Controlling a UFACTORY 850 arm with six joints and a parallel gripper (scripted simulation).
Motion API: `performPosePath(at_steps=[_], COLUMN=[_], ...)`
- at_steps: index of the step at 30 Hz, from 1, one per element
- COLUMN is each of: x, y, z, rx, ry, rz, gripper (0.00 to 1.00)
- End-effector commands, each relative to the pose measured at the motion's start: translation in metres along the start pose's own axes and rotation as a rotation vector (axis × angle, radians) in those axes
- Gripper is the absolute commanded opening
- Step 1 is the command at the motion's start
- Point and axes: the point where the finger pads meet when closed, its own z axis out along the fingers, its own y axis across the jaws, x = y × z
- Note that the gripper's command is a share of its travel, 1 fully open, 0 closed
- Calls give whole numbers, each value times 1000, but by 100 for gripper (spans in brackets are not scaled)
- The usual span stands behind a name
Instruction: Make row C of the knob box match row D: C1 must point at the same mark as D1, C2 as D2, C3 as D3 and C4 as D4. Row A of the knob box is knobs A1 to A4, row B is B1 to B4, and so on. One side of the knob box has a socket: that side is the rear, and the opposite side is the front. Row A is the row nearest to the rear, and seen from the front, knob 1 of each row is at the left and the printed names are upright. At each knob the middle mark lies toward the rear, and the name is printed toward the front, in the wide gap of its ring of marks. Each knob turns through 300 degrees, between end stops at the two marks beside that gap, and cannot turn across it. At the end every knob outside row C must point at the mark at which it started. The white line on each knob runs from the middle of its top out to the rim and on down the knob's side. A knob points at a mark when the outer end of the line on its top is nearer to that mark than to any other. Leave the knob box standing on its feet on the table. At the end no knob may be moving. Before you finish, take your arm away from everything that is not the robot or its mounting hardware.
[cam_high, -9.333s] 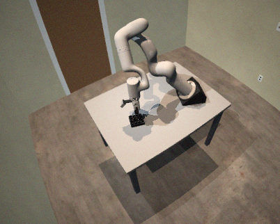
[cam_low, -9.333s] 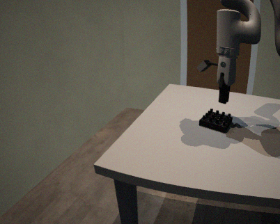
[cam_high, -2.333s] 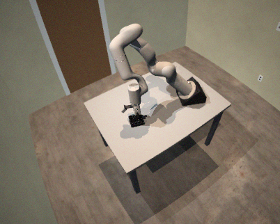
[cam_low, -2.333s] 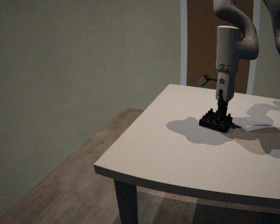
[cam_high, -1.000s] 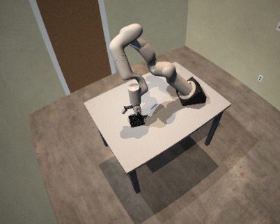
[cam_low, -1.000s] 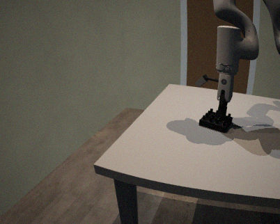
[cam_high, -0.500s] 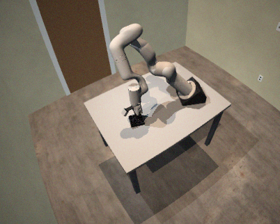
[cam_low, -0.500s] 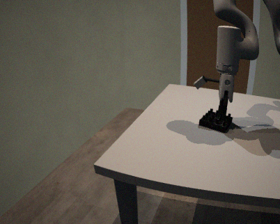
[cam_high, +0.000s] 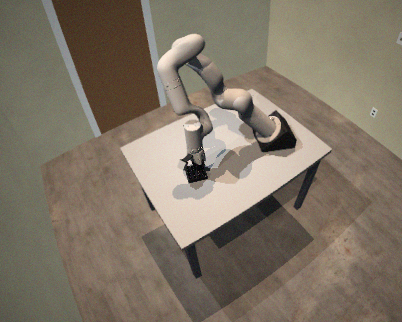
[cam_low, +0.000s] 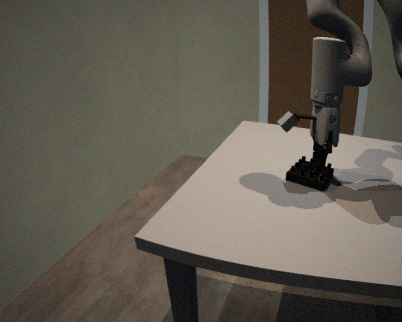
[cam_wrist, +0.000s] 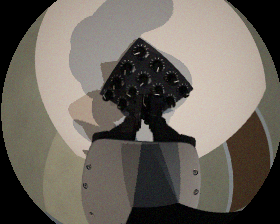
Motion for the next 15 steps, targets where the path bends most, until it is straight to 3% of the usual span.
performPosePath(at_steps=[1, 15], x=[1, 1], y=[0, 0], z=[0, 0], rx=[3, 4], ry=[-6, -6], rz=[-94, -410], gripper=[8, 8])
